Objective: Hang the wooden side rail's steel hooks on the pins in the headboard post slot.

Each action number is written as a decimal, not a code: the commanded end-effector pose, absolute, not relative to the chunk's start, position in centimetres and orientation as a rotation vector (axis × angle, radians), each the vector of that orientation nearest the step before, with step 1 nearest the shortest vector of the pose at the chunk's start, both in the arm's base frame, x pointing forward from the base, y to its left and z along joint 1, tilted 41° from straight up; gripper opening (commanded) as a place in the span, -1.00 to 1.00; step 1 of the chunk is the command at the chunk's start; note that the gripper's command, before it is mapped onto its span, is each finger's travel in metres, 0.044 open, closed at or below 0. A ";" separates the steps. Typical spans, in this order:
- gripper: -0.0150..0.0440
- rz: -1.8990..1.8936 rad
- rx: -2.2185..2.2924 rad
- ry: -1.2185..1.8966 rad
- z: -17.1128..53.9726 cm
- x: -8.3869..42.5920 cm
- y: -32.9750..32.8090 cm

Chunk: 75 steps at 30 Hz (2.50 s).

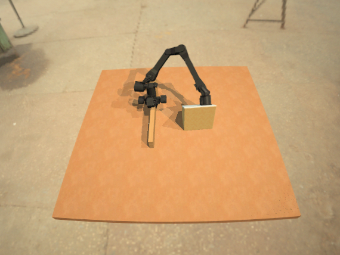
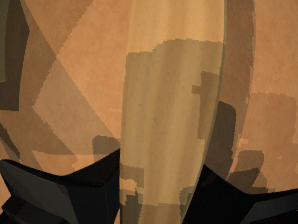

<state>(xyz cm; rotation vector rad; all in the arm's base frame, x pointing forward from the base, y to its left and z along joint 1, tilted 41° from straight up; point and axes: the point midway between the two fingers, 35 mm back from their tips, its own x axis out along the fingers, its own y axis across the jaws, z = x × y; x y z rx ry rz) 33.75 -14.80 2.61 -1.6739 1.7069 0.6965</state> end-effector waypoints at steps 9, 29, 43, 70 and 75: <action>-0.49 0.690 -1.683 1.699 2.7 34.1 -14.9; -0.49 0.690 -1.683 1.699 2.5 34.1 -15.2; -0.49 0.690 -1.683 1.700 2.3 34.1 -15.3; -0.49 0.690 -1.683 1.700 2.0 34.1 -15.6; -0.40 0.703 -1.681 1.702 1.9 34.0 -15.5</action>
